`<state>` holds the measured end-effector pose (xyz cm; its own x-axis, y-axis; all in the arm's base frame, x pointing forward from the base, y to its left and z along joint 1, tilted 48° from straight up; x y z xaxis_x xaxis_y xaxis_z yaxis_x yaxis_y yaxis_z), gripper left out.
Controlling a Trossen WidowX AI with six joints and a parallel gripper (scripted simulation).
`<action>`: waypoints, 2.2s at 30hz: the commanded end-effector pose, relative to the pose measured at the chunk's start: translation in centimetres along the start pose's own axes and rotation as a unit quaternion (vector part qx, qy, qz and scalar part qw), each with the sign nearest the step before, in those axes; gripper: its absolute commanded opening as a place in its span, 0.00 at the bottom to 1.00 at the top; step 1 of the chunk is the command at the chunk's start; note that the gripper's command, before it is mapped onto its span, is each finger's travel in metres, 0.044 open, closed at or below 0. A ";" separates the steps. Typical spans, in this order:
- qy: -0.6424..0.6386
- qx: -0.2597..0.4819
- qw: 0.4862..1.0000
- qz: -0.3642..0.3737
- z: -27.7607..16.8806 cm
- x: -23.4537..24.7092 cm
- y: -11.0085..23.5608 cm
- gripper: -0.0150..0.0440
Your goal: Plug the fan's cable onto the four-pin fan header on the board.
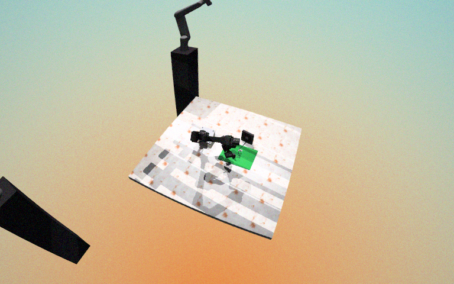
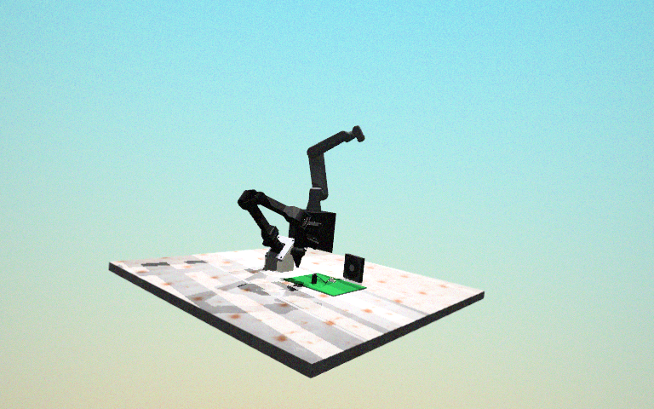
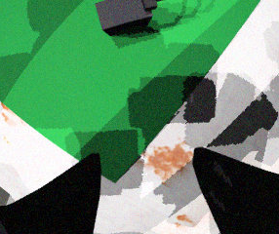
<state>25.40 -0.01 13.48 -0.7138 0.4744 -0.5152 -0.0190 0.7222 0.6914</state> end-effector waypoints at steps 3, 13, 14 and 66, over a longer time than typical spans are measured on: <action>-0.053 -0.001 0.999 0.000 0.7 -0.1 0.7 0.87; -0.409 -0.005 0.913 -0.006 5.3 0.4 5.6 1.00; -0.442 -0.005 0.897 -0.007 5.7 0.6 6.1 1.00; -0.613 -0.010 0.789 -0.016 8.0 1.2 -3.1 1.00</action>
<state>30.29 2.74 7.13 0.5091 0.5965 -0.6205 -0.0465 0.7389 0.6722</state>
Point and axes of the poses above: the point midway between the two fingers, 35 mm back from their tips, its own y axis back along the fingers, its own x axis across the jaws, z = x × y, the point moved 8 cm from there along y, back along the fingers, and after that the axes turned 6 degrees about y, right-handed, at the moved point
